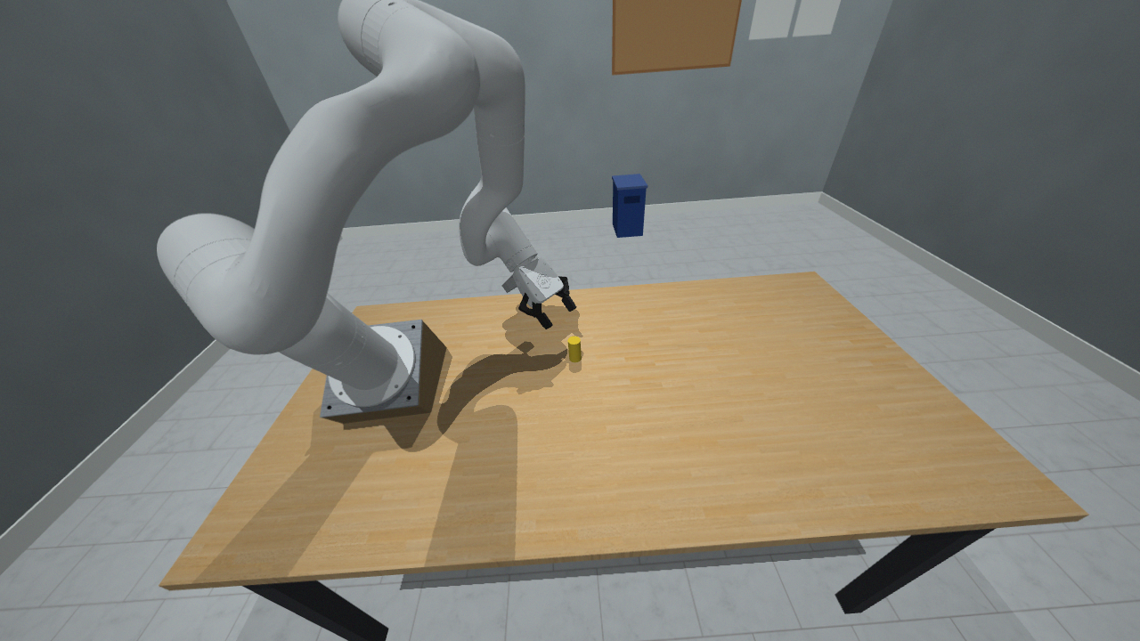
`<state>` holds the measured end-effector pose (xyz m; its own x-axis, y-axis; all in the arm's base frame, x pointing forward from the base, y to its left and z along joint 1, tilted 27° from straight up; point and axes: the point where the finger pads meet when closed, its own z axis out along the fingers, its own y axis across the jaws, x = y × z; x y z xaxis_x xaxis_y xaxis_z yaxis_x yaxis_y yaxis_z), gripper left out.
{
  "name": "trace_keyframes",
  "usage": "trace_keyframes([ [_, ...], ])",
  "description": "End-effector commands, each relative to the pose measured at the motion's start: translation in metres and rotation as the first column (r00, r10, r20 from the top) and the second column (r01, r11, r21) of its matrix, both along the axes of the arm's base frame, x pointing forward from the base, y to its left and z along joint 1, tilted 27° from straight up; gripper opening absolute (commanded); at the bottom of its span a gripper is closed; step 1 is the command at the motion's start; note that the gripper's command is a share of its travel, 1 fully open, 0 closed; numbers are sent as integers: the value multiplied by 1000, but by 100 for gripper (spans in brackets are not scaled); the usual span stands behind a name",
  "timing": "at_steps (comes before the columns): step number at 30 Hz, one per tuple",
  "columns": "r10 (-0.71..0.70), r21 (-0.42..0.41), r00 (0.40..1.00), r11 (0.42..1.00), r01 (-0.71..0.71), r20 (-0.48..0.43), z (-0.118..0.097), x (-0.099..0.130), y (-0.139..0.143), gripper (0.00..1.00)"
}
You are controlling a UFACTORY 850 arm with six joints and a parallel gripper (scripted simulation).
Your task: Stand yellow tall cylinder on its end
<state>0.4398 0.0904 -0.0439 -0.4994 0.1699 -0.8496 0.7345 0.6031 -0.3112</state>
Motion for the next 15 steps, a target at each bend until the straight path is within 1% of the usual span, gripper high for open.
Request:
trace_keyframes([
  [1, 0, 1, 1000, 1000, 0, 1, 0, 1, 1, 100],
  [13, 0, 1, 1000, 1000, 0, 1, 1, 1, 1, 100],
  [15, 0, 1, 1000, 1000, 0, 1, 9, 1, 5, 100],
])
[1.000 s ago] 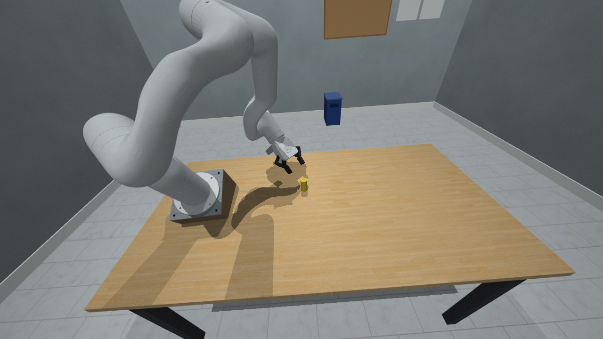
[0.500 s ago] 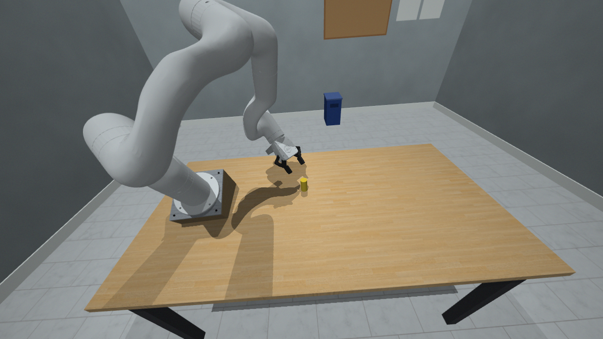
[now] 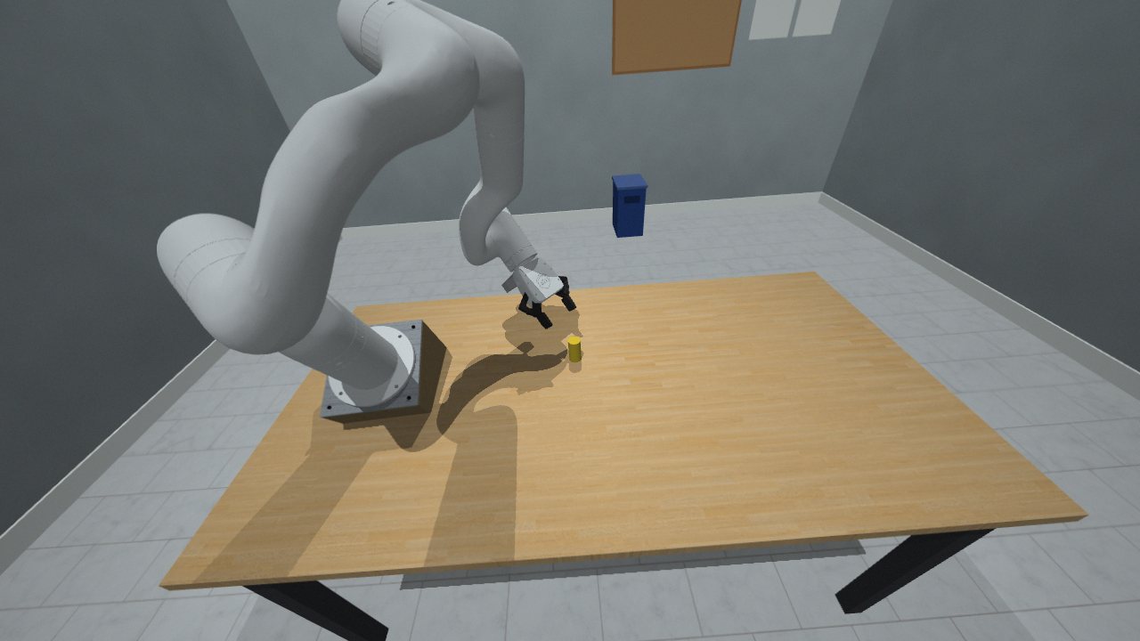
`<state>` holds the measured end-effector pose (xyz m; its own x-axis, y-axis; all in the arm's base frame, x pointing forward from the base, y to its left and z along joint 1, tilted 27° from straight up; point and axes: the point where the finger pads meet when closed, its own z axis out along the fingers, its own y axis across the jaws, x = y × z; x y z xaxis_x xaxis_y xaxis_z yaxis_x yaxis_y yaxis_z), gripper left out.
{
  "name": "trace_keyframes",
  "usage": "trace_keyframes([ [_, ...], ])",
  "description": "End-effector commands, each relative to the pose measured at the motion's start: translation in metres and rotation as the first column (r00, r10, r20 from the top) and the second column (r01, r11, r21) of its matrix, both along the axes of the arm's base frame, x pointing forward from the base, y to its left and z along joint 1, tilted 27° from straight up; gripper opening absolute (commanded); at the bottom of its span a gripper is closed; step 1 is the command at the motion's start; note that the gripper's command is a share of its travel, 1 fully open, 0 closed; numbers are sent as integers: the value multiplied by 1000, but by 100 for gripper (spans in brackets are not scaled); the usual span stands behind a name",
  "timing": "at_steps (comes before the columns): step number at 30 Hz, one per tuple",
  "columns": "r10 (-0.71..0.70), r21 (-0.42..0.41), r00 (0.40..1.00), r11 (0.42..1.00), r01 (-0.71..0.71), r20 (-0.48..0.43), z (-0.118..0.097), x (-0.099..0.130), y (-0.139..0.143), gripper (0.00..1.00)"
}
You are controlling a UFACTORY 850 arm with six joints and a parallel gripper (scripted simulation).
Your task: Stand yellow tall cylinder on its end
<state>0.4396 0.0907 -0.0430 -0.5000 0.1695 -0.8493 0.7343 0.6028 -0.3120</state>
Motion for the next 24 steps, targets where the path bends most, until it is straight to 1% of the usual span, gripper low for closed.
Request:
trace_keyframes([
  [1, 0, 1, 1000, 1000, 0, 2, 18, 1, 10, 100],
  [2, 0, 1, 1000, 1000, 0, 2, 30, 1, 16, 100],
  [4, 0, 1, 1000, 1000, 0, 2, 30, 1, 16, 100],
  [7, 0, 1, 1000, 1000, 0, 2, 69, 1, 36, 100],
  [9, 0, 1, 1000, 1000, 0, 2, 85, 1, 44, 100],
  [11, 0, 1, 1000, 1000, 0, 2, 89, 1, 46, 100],
  [24, 0, 1, 1000, 1000, 0, 2, 89, 1, 46, 100],
])
